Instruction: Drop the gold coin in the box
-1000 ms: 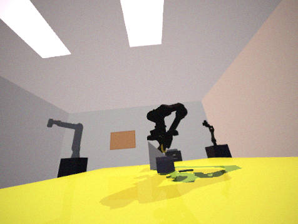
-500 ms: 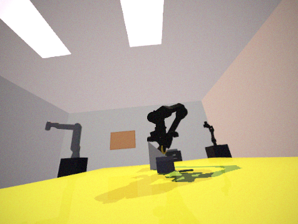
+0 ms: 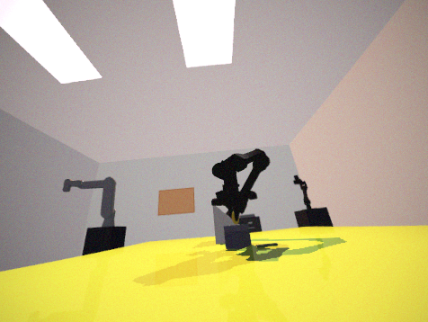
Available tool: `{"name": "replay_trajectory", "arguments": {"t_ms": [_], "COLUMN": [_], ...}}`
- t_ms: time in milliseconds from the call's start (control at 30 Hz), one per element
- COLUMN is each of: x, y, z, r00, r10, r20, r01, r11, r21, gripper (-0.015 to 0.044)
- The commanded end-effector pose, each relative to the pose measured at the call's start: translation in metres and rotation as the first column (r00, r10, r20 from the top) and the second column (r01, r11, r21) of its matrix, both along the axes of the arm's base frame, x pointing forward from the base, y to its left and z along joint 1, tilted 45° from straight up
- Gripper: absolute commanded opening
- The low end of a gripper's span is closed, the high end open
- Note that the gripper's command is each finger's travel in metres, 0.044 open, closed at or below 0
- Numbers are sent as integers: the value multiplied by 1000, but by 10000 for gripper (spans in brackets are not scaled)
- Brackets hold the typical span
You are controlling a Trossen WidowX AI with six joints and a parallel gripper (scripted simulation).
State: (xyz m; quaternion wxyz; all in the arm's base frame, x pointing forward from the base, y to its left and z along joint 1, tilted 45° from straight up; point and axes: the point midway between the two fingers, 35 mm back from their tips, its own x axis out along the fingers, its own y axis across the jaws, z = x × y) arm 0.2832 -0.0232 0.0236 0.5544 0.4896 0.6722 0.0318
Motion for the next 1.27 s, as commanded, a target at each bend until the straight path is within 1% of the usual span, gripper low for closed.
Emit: {"name": "replay_trajectory", "arguments": {"t_ms": [0,167,467,733,800,833,900,1233], "x": [0,0,0,-2,-4,-6,-8,-8], "y": [0,0,0,-14,-26,-34,-40,-40], "z": [0,0,0,14,28,36,43,43], "r00": [1000,1000,1000,1000,1000,1000,1000,1000], "r10": [0,0,0,-1,-3,-4,-5,-5], "r20": [0,0,0,-1,-3,-3,-4,-4], "r01": [0,0,0,1,3,4,5,5], "r11": [1000,1000,1000,1000,1000,1000,1000,1000], "r21": [0,0,0,0,3,5,8,8], "gripper": [26,158,161,371,423,440,440,440]}}
